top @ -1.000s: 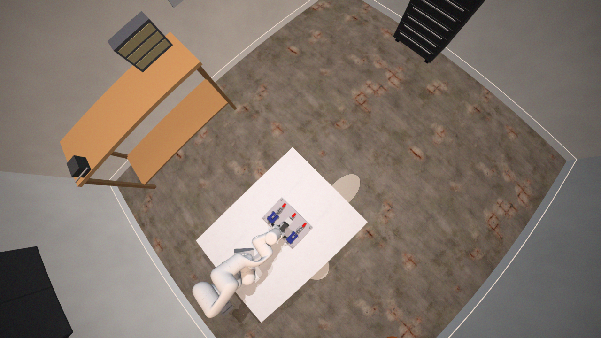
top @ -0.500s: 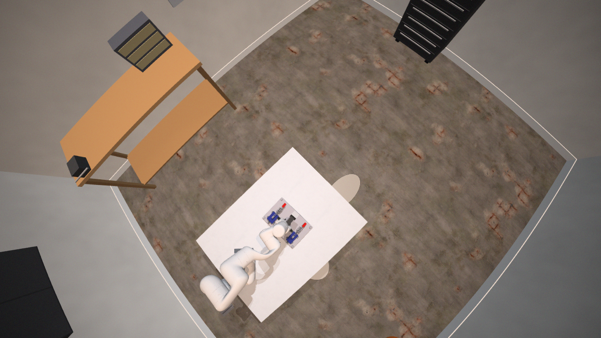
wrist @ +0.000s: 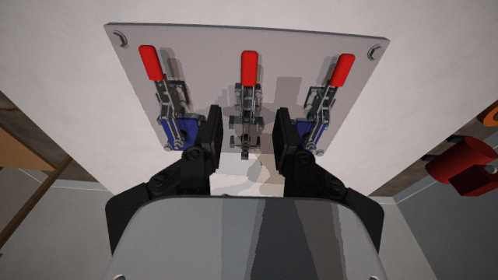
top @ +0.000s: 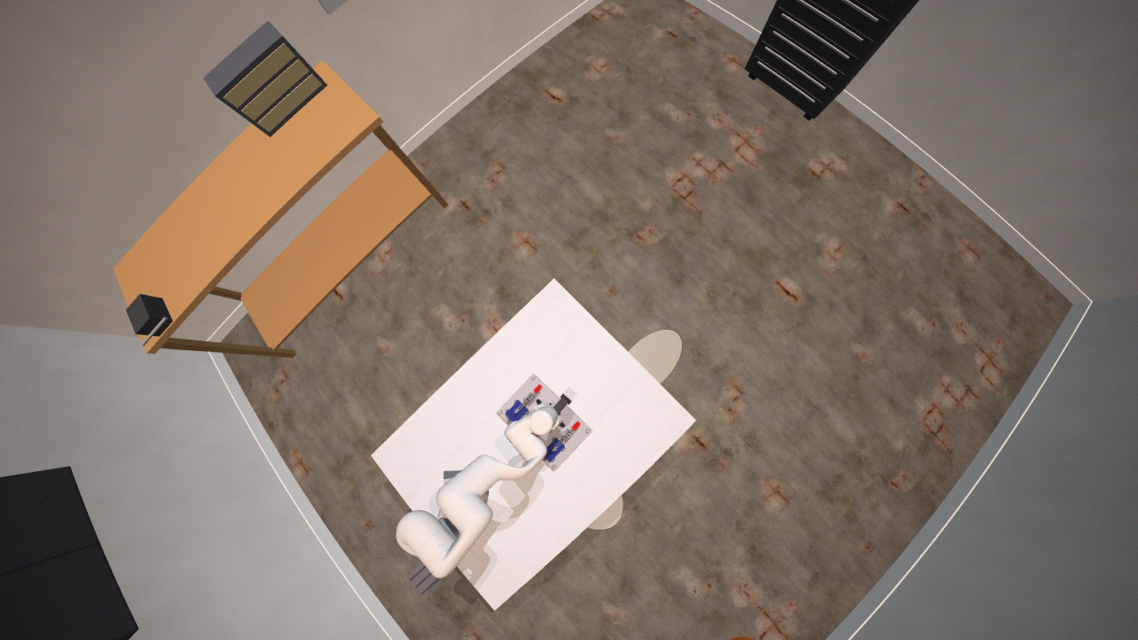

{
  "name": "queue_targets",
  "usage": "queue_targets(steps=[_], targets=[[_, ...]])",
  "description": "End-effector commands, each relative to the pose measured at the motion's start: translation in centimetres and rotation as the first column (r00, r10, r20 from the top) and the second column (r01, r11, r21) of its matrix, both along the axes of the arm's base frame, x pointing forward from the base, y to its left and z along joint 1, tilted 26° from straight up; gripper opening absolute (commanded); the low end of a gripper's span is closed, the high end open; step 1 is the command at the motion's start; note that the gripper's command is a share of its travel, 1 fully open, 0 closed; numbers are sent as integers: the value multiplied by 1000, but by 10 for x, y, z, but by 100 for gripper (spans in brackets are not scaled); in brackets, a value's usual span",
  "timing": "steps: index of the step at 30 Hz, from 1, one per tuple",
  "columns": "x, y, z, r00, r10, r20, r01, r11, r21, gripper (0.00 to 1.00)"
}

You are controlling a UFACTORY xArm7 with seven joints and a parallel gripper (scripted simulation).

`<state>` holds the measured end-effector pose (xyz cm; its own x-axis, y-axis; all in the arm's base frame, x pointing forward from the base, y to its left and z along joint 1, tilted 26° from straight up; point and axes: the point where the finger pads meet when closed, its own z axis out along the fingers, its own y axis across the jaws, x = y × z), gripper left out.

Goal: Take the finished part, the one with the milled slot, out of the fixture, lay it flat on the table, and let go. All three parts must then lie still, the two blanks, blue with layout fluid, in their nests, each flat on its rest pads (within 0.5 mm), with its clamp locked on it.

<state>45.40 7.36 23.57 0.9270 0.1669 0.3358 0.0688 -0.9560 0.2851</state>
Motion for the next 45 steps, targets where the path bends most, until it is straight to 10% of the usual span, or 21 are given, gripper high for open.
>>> queue_targets(steps=[1,45], targets=[[4,1,1,1000,-1,-1,1,1000,-3,47],[29,-15,-60,1000,-1,-1,1,1000,-3,47]])
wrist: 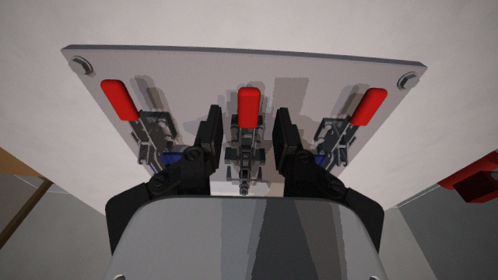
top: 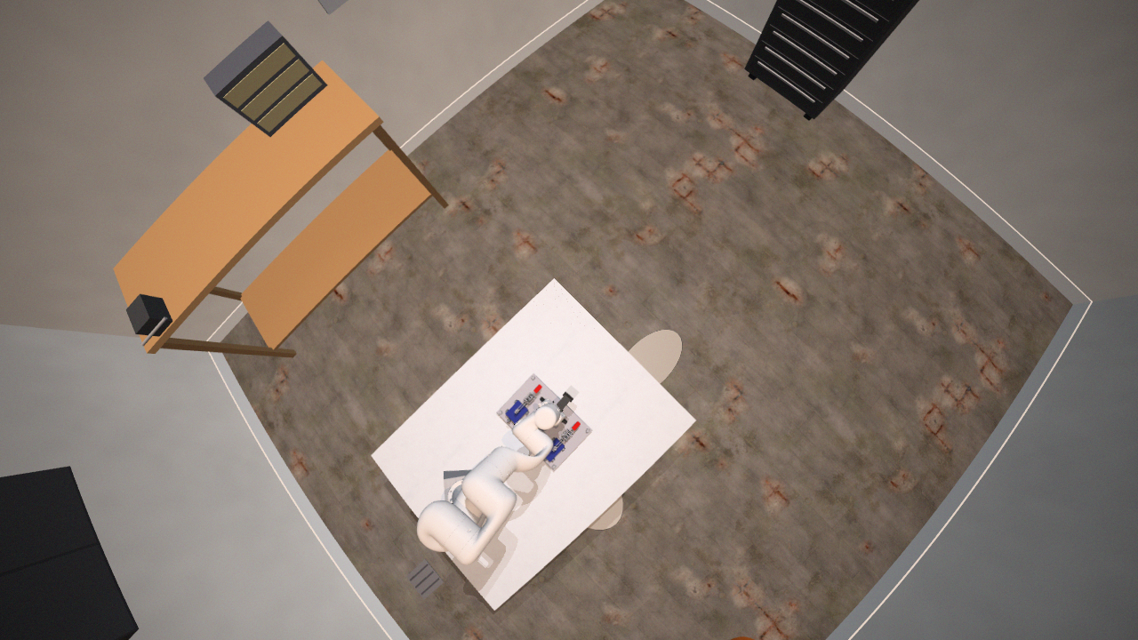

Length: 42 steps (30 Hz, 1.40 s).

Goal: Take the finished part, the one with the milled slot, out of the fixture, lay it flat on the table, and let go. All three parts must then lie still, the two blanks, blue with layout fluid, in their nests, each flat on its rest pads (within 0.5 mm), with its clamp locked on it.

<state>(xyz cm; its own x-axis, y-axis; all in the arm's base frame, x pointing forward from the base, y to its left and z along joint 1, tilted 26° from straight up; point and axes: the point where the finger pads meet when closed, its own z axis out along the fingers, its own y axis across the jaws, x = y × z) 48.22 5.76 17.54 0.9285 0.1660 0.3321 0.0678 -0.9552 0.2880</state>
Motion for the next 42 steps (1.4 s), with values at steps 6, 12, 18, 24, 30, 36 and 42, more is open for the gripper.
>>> queue_targets(steps=[6,12,18,24,30,36,42], targets=[[1,1,1,1000,1,2,-1,1000,0,47],[2,0,-2,1000,1,2,-1,1000,0,47],[5,-2,-8,1000,1,2,-1,1000,0,47],[10,-5,-19,1000,1,2,-1,1000,0,47],[12,-6,-24,1000,1,2,-1,1000,0,47],[13,-6,-24,1000,1,2,-1,1000,0,47],[13,-6,-24,1000,1,2,-1,1000,0,47]])
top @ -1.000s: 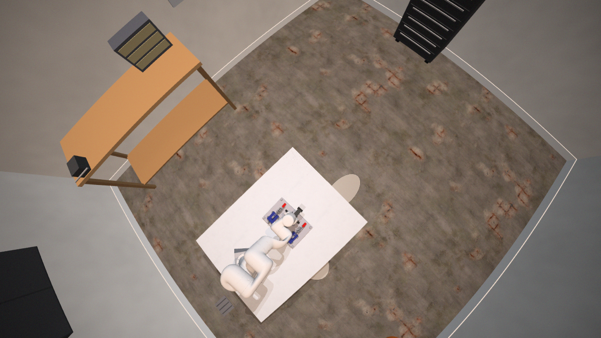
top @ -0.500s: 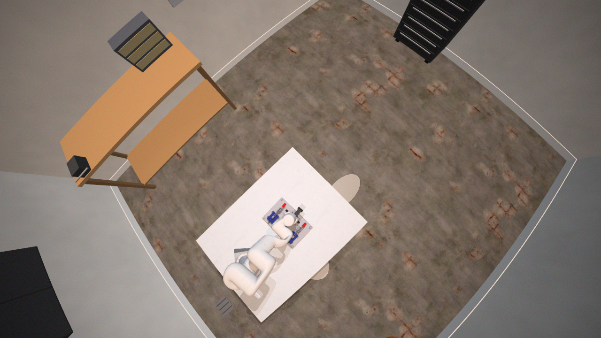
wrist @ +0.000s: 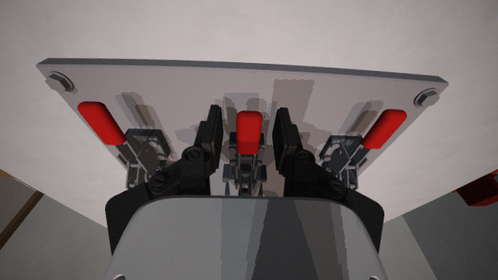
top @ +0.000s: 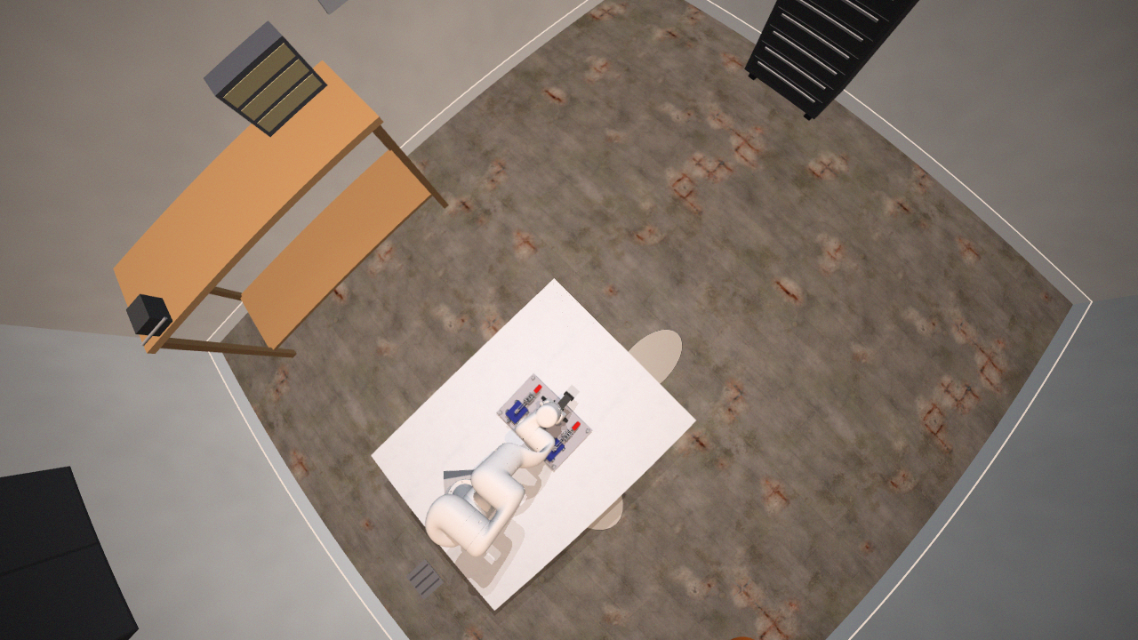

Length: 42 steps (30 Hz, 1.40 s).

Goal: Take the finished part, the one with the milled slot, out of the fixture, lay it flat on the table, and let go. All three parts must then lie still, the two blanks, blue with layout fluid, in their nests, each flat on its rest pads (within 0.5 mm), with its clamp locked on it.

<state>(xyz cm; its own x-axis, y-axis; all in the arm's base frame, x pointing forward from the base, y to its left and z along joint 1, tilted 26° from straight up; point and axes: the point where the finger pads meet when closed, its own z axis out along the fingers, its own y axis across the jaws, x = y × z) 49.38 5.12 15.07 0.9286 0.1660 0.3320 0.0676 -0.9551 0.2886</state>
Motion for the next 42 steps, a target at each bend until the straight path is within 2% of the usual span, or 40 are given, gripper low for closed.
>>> queue_targets(steps=[1,2,42], targets=[[1,1,1,1000,1,2,-1,1000,0,47],[1,1,1,1000,1,2,-1,1000,0,0],[1,1,1,1000,1,2,-1,1000,0,0]])
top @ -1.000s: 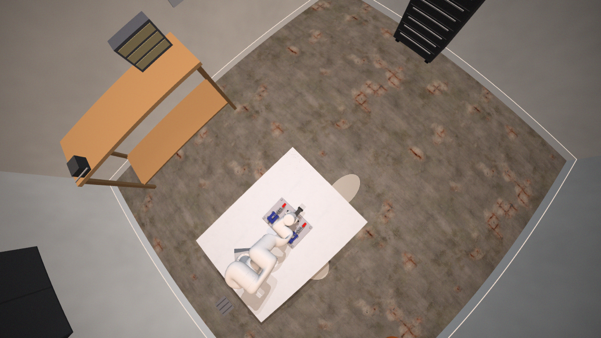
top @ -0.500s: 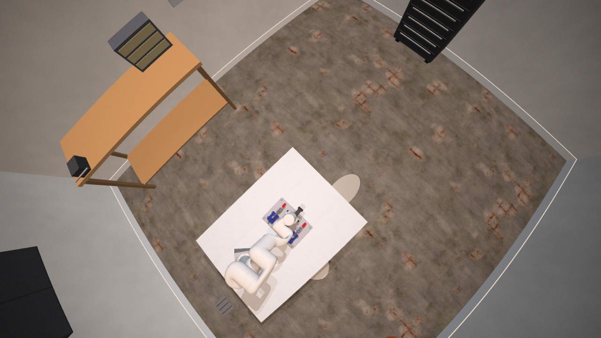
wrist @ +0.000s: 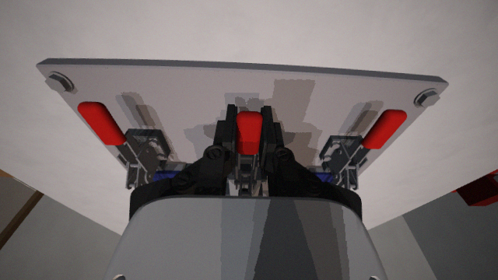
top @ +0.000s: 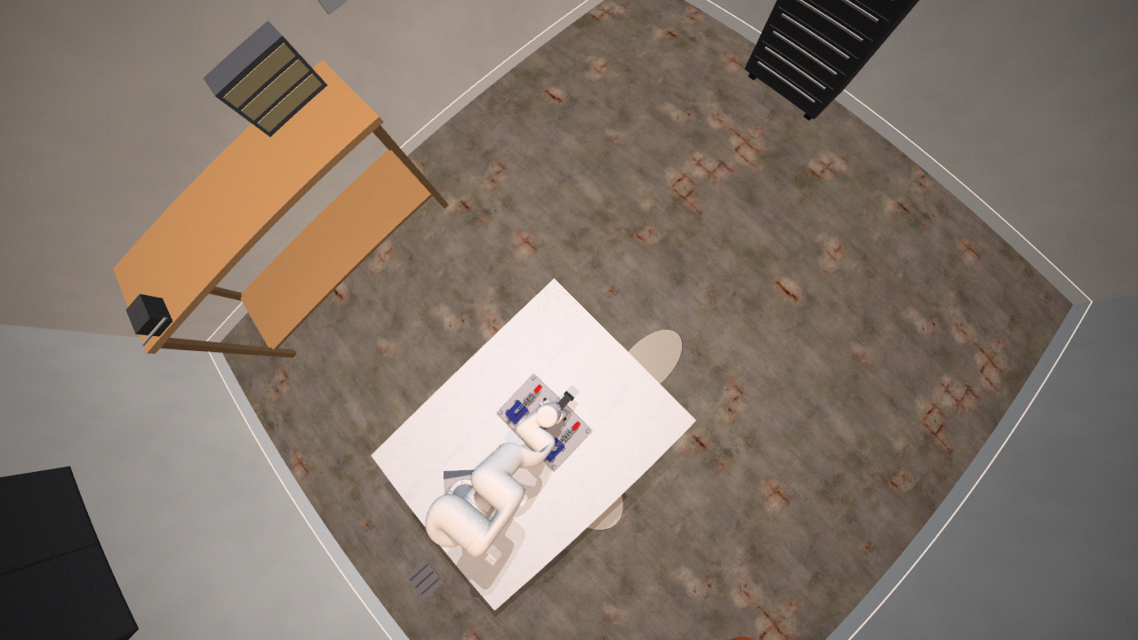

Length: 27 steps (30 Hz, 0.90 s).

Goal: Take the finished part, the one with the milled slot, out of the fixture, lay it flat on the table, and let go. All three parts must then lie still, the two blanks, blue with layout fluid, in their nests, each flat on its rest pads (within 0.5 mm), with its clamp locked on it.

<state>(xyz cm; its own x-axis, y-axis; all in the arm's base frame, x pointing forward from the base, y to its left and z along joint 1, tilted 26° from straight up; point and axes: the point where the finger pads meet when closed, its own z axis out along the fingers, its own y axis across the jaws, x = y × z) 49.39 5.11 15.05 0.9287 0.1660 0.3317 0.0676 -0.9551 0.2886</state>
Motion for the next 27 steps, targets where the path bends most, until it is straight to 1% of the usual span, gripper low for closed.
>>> queue_targets(steps=[1,27], targets=[[1,1,1,1000,1,3,-1,1000,0,0],[-2,1,4,1000,1,3,-1,1000,0,0]])
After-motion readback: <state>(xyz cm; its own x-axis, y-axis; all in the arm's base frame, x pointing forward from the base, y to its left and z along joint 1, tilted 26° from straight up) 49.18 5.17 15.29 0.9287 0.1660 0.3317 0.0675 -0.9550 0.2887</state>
